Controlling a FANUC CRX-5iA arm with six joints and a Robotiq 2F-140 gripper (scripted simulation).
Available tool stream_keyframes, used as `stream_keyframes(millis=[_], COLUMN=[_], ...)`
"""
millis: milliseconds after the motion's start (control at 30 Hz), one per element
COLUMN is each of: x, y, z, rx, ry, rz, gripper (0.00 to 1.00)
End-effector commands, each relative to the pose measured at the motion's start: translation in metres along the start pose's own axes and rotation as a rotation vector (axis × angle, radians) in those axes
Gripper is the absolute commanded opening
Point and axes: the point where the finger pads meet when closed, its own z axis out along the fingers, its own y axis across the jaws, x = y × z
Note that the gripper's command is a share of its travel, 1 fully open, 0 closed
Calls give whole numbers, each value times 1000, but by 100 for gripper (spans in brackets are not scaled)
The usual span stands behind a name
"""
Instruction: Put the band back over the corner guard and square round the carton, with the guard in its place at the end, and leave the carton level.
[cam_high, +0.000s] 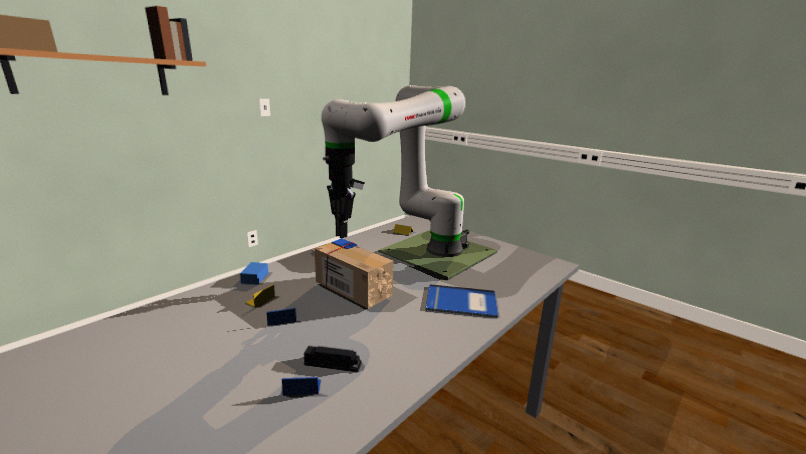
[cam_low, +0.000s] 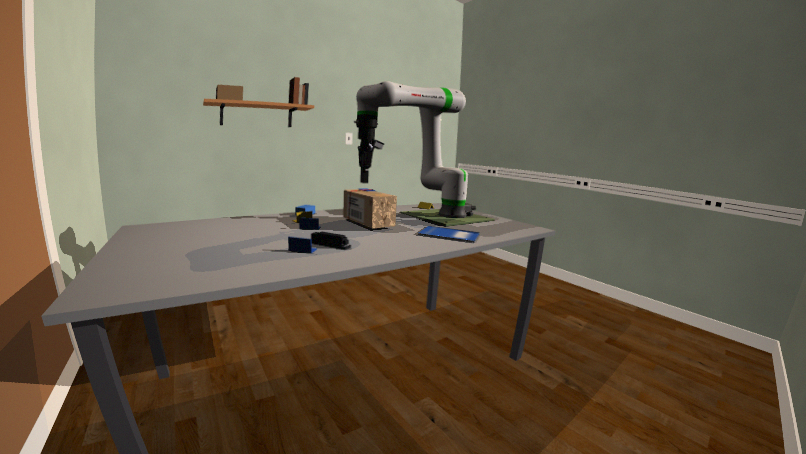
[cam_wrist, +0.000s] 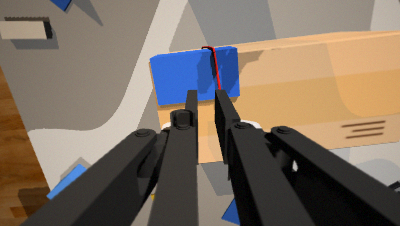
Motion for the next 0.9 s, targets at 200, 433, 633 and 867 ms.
stream_keyframes(millis=[200, 433, 633, 867], x=[-63, -63, -63, -63], y=[25, 25, 25, 25], z=[5, 5, 5, 6], rx=[-1, -1, -1, -1], ry=[1, 1, 1, 1], rz=[-178, -178, -178, -178], gripper=[18, 18, 18, 18])
